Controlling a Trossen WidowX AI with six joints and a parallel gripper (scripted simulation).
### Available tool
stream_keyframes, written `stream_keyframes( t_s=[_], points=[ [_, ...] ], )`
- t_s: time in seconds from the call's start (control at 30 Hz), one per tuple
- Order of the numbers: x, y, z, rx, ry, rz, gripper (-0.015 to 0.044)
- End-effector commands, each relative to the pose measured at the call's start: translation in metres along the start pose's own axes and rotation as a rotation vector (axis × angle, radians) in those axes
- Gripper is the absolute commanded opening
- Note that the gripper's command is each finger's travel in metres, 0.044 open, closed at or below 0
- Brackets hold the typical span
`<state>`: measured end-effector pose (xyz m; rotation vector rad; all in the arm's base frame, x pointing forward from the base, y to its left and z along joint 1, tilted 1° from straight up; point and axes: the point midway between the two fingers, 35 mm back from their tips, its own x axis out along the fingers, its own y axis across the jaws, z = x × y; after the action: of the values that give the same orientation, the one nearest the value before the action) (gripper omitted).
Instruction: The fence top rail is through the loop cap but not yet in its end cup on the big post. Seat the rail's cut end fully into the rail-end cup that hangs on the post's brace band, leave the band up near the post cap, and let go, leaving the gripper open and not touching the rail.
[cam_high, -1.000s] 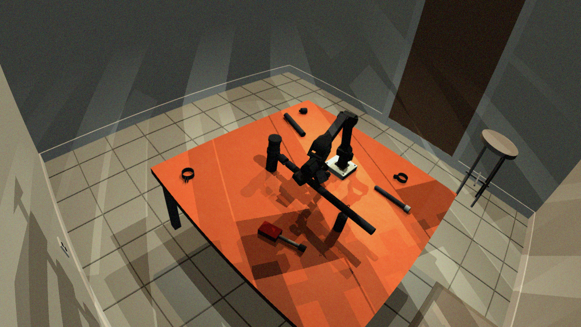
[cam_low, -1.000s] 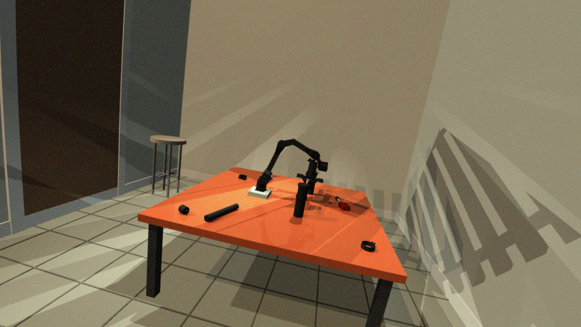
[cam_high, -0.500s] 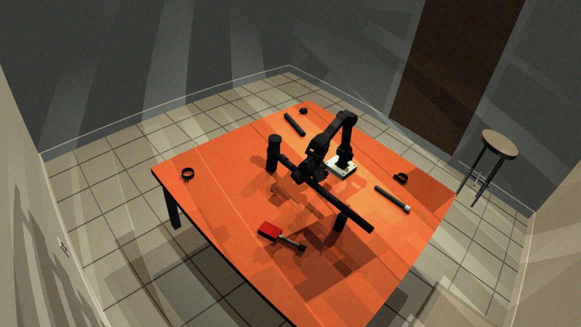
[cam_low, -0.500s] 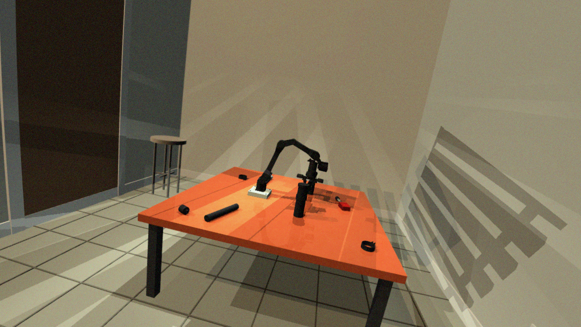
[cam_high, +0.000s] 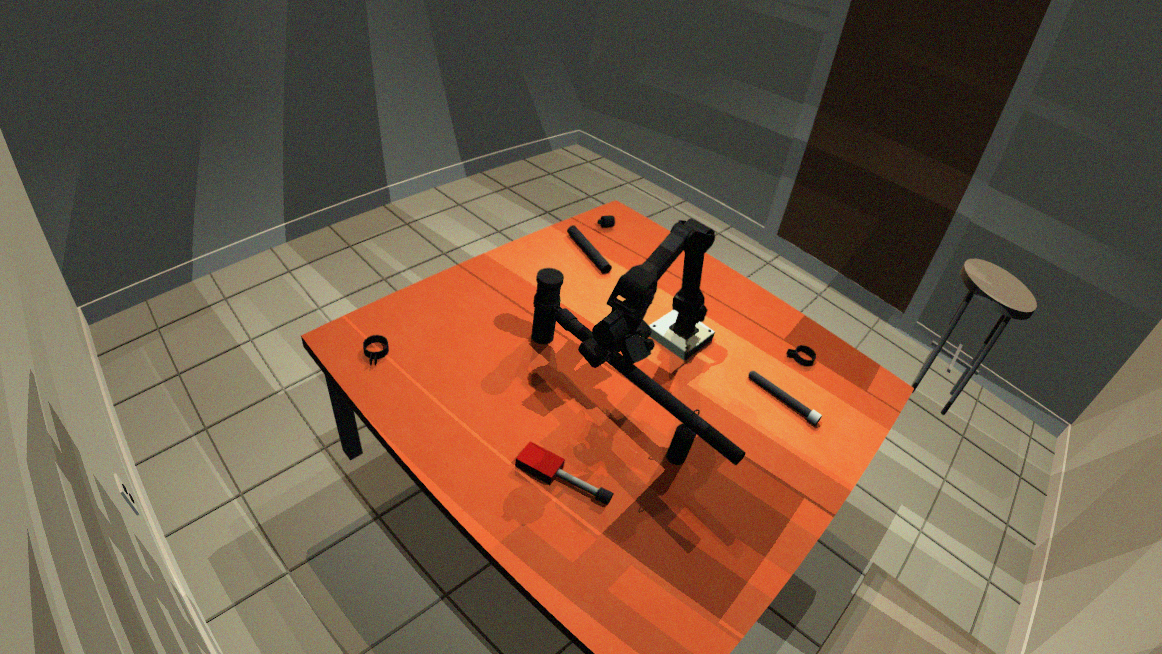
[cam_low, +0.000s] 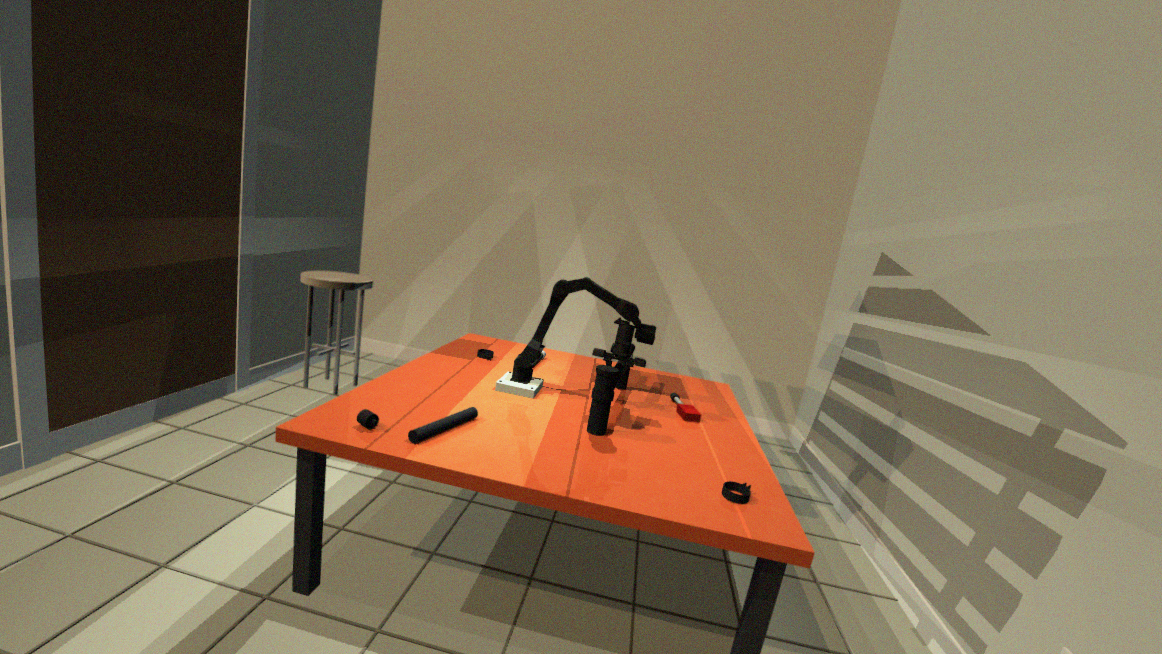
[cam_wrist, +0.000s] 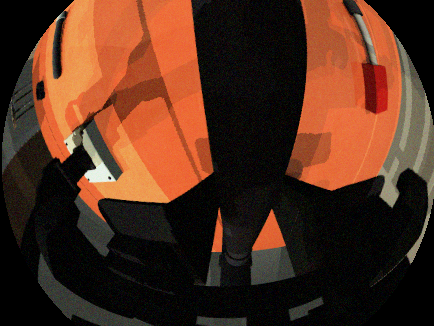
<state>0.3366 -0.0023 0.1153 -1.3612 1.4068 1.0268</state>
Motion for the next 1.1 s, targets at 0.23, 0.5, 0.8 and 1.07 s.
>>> stream_keyframes(
  t_s=[0.23,0.5,0.8,1.07],
  points=[
    [-0.0001,0.0000,0.0001,0.000,0.001,0.000,0.0000],
    [-0.0013,0.0000,-0.0001,0.000,0.005,0.000,0.0000],
    [-0.0027,-0.0001,-0.0004,-0.001,0.010,0.000,0.0000],
    [-0.0041,-0.0003,-0.0007,-0.001,0.013,0.000,0.0000]
  ],
)
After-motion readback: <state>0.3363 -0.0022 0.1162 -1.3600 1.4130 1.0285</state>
